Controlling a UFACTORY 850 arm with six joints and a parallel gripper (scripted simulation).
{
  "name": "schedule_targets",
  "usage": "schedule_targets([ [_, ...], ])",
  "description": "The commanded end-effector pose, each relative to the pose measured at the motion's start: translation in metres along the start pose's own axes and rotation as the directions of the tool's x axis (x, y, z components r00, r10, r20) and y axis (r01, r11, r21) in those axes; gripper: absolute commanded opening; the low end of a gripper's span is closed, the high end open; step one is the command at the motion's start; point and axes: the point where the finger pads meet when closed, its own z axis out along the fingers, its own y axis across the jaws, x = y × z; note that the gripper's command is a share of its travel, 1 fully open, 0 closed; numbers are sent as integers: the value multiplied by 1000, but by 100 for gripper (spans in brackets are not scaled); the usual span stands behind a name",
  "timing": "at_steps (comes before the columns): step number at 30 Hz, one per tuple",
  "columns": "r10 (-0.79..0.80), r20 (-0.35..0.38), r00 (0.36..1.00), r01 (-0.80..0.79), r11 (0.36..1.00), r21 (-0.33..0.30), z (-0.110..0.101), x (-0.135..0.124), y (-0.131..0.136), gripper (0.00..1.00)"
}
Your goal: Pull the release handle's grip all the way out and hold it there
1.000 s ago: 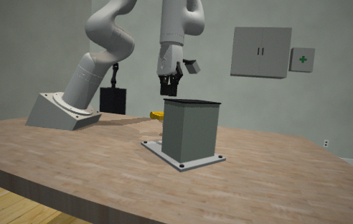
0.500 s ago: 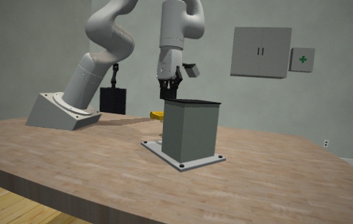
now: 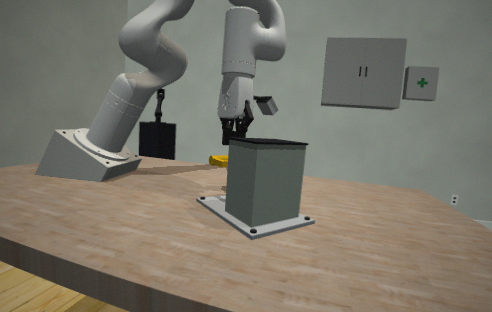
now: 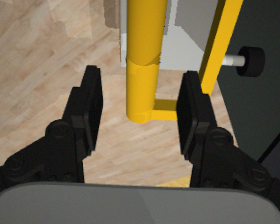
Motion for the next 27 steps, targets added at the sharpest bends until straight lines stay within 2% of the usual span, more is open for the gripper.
schedule_targets([
  [1,-1,-5,1000,1,1000,-2,5,1,1,52],
  [27,-1,-5,1000,1,1000,-2,13,0,1,52],
])
